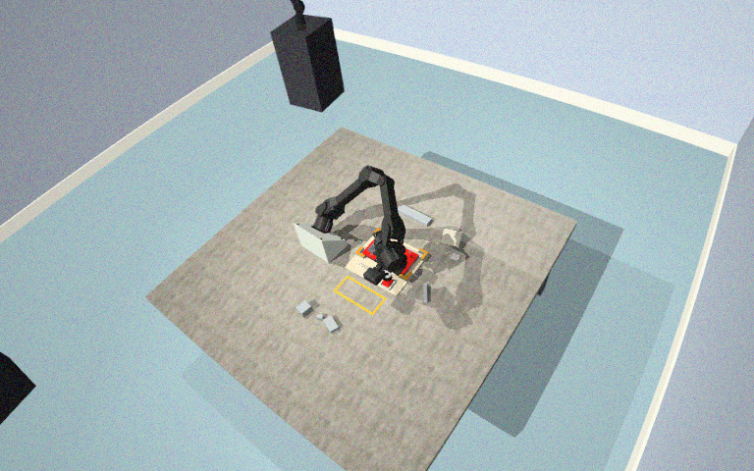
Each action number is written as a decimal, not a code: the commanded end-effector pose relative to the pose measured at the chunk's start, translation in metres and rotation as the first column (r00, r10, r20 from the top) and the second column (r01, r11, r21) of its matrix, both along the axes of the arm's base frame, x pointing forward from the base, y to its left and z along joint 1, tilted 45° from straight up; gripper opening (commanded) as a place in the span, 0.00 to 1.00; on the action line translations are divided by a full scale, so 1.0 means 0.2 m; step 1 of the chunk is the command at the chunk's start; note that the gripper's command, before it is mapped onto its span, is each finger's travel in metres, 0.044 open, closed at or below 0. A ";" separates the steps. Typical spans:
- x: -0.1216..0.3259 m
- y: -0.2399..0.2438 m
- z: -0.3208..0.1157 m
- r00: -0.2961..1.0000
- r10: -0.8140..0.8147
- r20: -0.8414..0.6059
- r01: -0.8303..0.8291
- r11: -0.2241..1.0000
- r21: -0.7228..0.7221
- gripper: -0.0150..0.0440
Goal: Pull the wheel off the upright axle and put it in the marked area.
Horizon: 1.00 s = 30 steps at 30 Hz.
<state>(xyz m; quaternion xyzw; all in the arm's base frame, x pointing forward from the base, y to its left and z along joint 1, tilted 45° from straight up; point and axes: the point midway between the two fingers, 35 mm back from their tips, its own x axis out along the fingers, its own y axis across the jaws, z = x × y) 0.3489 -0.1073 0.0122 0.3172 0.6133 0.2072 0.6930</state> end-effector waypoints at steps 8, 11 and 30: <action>0.00 -0.03 0.02 1.000 -0.001 0.007 0.001 1.000 -0.004 0.25; 0.00 -0.03 0.03 1.000 -0.002 0.007 0.002 1.000 -0.004 0.25; -0.01 -0.05 0.05 1.000 -0.004 0.007 0.004 1.000 -0.003 0.25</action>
